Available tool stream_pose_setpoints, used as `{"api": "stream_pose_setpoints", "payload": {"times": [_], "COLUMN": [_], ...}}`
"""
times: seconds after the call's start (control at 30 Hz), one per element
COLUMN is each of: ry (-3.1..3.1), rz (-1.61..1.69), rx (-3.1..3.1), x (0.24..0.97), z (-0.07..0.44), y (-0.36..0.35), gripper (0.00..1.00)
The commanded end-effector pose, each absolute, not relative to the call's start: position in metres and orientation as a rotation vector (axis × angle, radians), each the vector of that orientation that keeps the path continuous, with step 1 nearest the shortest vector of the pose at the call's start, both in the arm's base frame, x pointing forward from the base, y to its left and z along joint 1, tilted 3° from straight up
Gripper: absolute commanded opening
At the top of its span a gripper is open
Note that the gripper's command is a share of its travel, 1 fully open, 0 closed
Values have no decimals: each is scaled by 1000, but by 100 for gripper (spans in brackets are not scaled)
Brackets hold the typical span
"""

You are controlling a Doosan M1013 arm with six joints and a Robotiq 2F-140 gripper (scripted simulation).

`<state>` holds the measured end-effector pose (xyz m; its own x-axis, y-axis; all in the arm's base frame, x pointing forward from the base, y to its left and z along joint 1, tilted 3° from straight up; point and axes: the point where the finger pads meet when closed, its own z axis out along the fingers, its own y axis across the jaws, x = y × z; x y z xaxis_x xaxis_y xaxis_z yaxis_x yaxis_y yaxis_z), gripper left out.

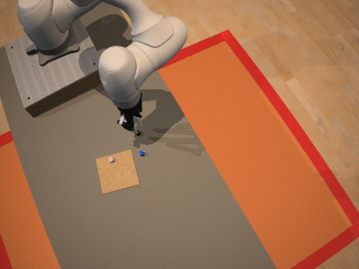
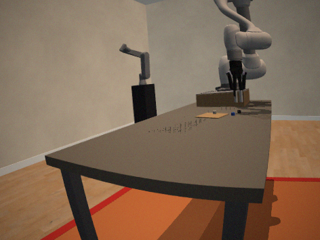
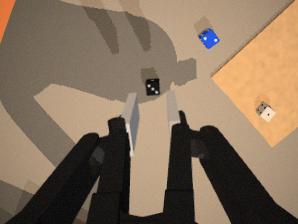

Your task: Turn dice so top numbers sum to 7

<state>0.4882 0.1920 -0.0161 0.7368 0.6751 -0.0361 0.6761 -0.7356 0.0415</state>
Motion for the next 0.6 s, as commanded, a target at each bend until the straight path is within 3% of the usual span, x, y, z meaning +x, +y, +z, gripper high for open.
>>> {"api": "stream_pose_setpoints", "payload": {"times": [0.0,0.57], "ry": [1121,1121], "rz": [-29,-29], "rx": [2879,2879], "x": [488,488], "z": [-20,-43], "y": [192,191], "gripper": [19,19]}}
